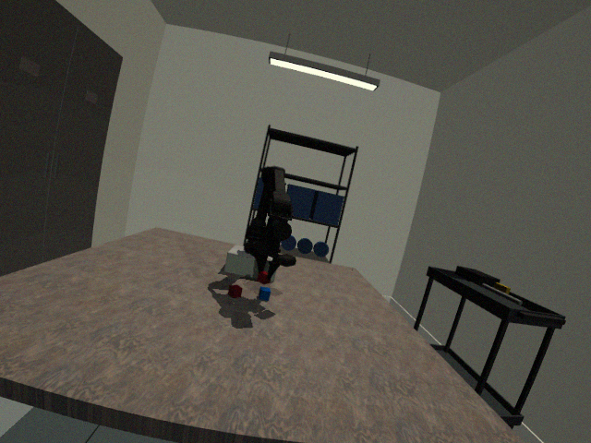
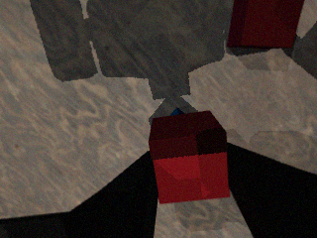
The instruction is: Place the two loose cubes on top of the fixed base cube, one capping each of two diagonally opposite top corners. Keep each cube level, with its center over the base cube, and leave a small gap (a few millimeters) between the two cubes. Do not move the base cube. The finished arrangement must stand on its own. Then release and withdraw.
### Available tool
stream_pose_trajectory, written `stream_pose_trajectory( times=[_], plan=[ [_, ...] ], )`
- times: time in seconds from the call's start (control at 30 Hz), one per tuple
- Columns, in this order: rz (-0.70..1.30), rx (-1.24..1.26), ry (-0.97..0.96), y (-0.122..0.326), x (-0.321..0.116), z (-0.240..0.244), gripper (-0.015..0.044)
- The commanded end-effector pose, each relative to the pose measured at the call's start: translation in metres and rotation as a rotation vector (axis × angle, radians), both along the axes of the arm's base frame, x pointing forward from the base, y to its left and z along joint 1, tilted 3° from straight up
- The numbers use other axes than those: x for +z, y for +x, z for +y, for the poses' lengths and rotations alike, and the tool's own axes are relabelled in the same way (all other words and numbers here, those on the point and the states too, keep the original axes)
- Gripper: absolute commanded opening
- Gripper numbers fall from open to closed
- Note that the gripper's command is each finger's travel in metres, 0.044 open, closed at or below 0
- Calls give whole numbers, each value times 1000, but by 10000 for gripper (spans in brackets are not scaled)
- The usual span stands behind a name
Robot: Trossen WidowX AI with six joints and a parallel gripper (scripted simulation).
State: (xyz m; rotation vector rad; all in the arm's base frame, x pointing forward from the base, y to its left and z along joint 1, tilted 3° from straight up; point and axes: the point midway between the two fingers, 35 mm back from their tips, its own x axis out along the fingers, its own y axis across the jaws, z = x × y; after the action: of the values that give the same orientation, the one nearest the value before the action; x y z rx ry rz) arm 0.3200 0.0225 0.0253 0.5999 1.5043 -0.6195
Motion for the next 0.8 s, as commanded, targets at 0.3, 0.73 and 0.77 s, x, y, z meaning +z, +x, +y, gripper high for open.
stream_pose_trajectory(
  times=[0.3,0.73,0.77],
  plan=[
    [1,-9,4,-1,-18,1,105],
    [1,-10,4,-1,-27,1,105],
    [1,-6,4,-1,-28,1,105]
  ],
)
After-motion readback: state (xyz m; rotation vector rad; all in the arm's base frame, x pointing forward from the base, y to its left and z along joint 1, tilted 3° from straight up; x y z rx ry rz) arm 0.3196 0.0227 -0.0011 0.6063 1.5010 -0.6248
